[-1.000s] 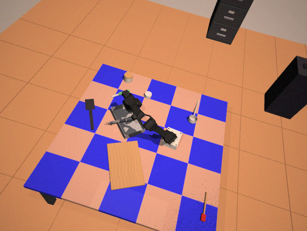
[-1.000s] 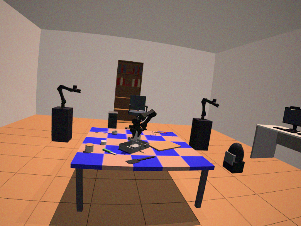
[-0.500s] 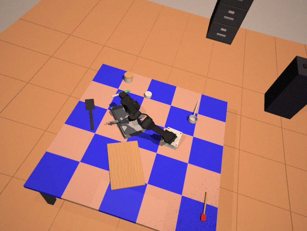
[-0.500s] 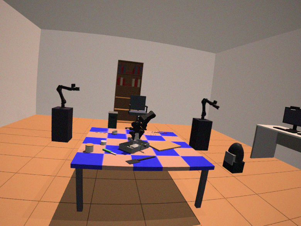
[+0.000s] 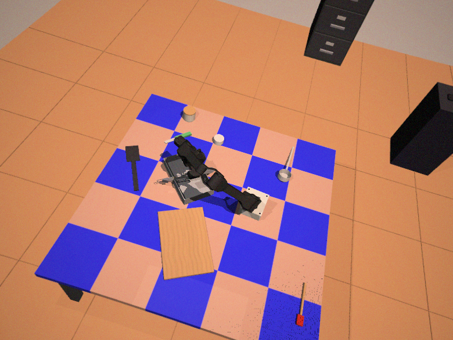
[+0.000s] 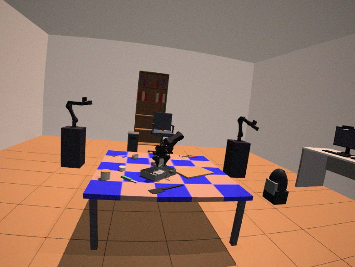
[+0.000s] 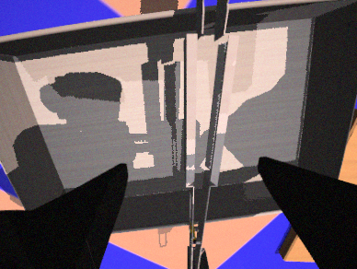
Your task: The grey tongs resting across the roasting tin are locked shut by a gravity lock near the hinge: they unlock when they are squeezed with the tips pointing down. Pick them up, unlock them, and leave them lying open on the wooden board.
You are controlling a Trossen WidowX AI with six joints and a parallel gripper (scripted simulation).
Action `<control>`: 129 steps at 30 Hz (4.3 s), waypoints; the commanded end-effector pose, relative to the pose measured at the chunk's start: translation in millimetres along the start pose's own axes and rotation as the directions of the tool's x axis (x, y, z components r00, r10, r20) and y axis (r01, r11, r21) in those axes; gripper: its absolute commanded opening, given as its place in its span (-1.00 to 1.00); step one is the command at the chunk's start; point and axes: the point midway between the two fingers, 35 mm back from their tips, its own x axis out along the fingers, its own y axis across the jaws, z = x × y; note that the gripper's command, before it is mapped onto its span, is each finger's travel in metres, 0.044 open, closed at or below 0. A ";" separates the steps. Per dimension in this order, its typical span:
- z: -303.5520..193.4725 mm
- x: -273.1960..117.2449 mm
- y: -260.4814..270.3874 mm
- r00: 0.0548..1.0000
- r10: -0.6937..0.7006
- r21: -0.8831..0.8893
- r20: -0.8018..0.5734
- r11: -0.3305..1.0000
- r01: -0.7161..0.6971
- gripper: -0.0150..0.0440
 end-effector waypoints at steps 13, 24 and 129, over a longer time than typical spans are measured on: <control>1.4 29.6 -1.5 1.000 -0.010 0.011 0.000 1.000 0.010 1.00; 1.6 47.5 -2.6 1.000 -0.011 0.011 -0.001 1.000 0.011 1.00; -167.7 -74.8 -186.2 1.000 -0.012 -0.531 -0.010 0.847 0.005 -1.00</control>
